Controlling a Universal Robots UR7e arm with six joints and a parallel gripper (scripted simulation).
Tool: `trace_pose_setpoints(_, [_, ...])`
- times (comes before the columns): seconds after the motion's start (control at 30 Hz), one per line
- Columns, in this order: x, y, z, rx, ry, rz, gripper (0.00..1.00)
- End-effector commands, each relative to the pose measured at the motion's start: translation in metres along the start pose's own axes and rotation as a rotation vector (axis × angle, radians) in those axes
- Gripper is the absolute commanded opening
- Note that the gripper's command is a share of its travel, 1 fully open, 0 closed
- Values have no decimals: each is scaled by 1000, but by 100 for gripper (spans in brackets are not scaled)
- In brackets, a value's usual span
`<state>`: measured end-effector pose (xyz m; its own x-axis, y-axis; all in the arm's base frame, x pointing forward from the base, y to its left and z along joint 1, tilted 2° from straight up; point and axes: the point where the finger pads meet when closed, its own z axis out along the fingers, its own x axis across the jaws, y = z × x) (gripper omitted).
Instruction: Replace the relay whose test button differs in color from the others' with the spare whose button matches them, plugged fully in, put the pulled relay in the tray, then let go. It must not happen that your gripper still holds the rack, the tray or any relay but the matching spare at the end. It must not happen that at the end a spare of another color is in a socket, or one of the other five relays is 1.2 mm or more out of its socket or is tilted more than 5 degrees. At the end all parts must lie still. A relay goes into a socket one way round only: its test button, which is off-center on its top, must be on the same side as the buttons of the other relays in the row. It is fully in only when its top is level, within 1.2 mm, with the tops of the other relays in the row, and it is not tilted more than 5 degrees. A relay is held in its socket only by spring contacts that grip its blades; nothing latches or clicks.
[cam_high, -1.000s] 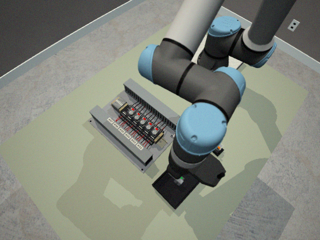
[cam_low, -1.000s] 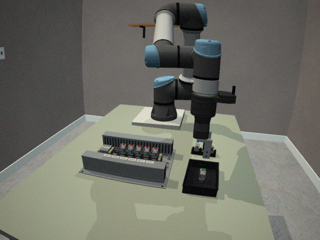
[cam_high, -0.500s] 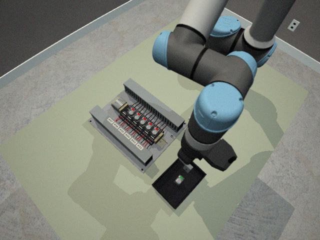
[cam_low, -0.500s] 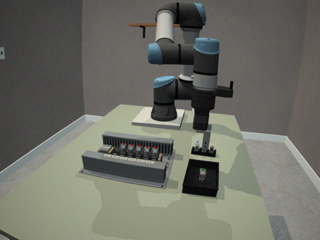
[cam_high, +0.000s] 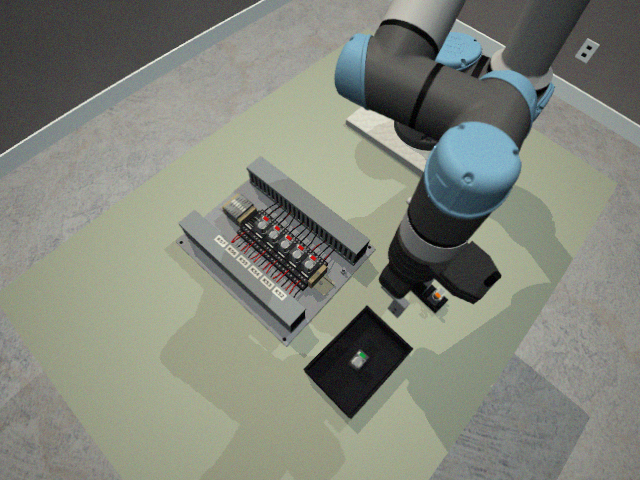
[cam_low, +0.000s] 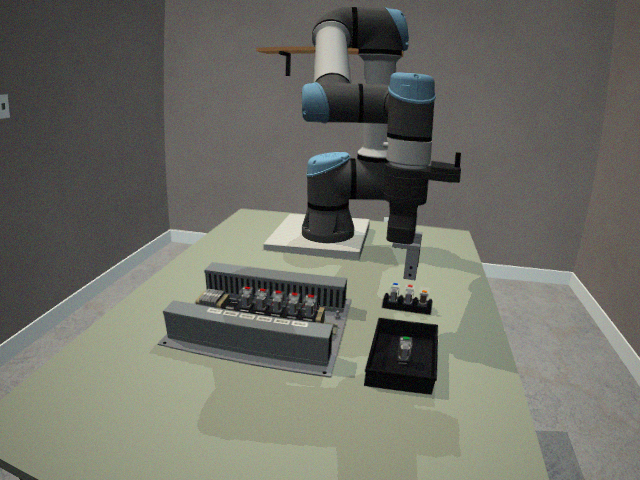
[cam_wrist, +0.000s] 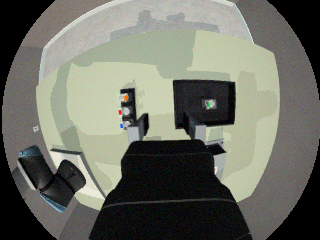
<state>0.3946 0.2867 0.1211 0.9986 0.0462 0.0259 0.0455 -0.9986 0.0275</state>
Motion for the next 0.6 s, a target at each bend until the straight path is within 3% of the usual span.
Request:
trace_pose_setpoints(0.0, [-3, 1, -2, 1, 2, 1, 100])
trace_pose_setpoints(0.1, [-3, 1, -2, 1, 2, 1, 100])
trace_pose_setpoints(0.27, [-61, 8, -10, 1, 2, 1, 100])
trace_pose_setpoints(0.57, [-61, 8, -10, 1, 2, 1, 100])
